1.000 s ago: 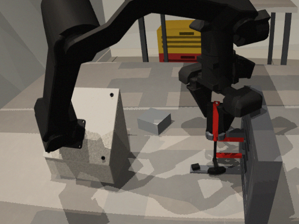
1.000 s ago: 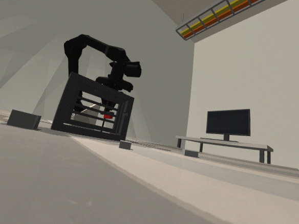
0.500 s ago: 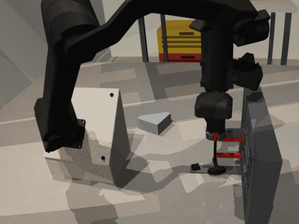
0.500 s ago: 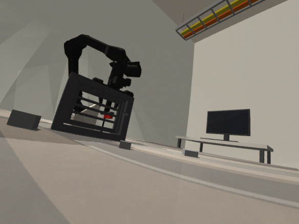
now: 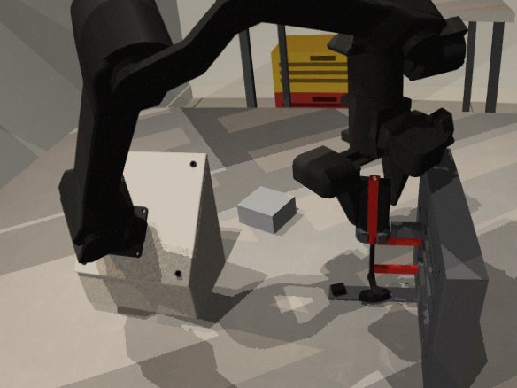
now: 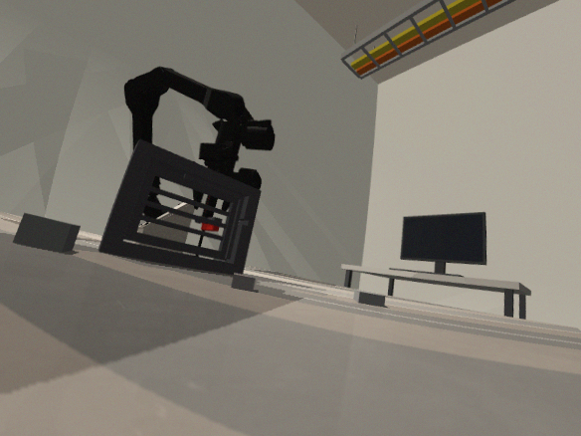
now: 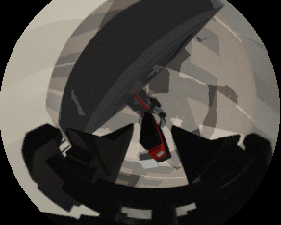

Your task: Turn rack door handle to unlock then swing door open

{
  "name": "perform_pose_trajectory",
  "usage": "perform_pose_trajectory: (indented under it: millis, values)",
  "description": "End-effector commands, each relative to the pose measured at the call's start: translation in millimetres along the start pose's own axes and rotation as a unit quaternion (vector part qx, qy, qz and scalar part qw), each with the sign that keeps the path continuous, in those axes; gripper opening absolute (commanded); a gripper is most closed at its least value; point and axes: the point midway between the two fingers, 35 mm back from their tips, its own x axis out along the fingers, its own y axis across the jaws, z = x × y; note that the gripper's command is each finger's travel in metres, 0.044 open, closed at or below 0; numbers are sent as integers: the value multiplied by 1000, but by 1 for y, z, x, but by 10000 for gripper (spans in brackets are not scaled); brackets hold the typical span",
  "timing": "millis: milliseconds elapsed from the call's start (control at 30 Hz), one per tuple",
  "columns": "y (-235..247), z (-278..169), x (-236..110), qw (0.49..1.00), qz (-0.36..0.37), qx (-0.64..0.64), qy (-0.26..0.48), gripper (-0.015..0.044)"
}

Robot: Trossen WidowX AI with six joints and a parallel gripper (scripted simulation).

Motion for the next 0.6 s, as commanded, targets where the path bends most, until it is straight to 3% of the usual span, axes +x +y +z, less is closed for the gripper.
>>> perform_pose_trajectory:
  millis: [0, 433, 567]
  values:
    - [0, 0, 0, 995, 0, 103, -1, 289]
    - [0, 0, 0, 911, 0, 412, -1, 289]
    - [0, 0, 0, 895, 0, 446, -1, 289]
